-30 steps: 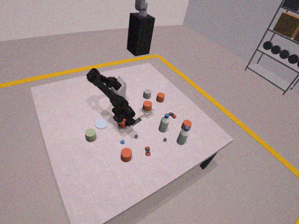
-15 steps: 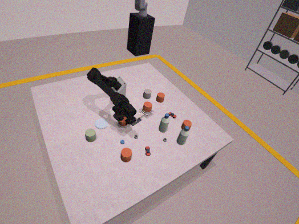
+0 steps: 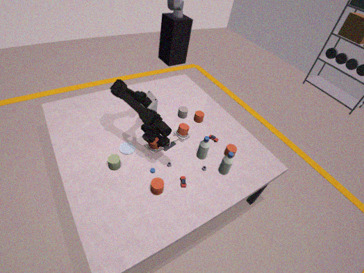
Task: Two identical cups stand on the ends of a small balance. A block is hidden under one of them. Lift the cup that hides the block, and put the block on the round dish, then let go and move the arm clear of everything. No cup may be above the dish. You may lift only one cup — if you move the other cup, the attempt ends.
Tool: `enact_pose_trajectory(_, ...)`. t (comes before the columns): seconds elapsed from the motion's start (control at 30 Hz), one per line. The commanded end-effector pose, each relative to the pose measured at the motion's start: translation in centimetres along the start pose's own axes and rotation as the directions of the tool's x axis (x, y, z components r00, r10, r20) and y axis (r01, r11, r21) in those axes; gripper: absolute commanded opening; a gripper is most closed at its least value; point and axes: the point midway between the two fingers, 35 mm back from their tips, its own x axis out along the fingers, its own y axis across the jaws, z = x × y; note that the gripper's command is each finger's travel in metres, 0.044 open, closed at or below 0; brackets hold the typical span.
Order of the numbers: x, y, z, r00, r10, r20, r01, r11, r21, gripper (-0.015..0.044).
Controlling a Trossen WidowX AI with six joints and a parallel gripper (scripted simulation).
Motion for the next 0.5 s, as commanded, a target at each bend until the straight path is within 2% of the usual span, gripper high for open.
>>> enact_pose_trajectory(0.0,-0.9,0.4,0.4,1.000,0.016,0.012,-0.016,1.000,0.019,0.0000)
enact_pose_trajectory(0.47,-2.7,0.3,0.4,1.000,0.015,0.012,-0.015,1.000,0.019,0.0000)
